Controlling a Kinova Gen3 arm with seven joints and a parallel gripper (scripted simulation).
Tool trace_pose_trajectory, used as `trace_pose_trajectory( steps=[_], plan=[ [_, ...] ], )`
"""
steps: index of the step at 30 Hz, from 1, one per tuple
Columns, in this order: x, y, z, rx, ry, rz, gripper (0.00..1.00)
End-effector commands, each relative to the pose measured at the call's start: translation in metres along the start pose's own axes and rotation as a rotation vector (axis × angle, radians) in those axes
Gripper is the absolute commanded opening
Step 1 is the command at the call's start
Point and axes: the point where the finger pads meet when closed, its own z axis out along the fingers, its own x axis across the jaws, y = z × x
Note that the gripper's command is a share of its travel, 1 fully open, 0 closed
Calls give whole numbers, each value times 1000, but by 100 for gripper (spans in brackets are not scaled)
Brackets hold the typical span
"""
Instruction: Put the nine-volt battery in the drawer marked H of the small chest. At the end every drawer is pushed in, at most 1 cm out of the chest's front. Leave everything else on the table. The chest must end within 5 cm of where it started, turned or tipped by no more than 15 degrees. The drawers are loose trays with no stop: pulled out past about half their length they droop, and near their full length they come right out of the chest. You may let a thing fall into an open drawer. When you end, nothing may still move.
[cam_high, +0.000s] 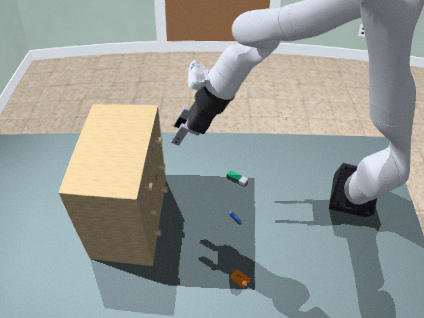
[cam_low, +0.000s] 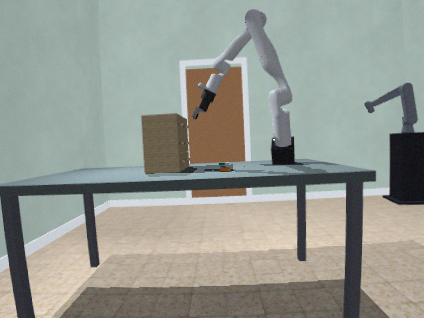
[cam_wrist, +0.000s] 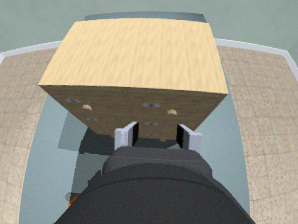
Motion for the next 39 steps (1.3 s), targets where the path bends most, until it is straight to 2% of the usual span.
trace_pose_trajectory(
  steps=[1, 12, 26, 39],
  plan=[
    [2, 3, 4, 17, -4, 10, 100],
    [2, 1, 19, 92, -4, 10, 100],
    [2, 0, 27, 134, -4, 10, 100],
    [2, 0, 30, 147, -3, 10, 100]
  ],
)
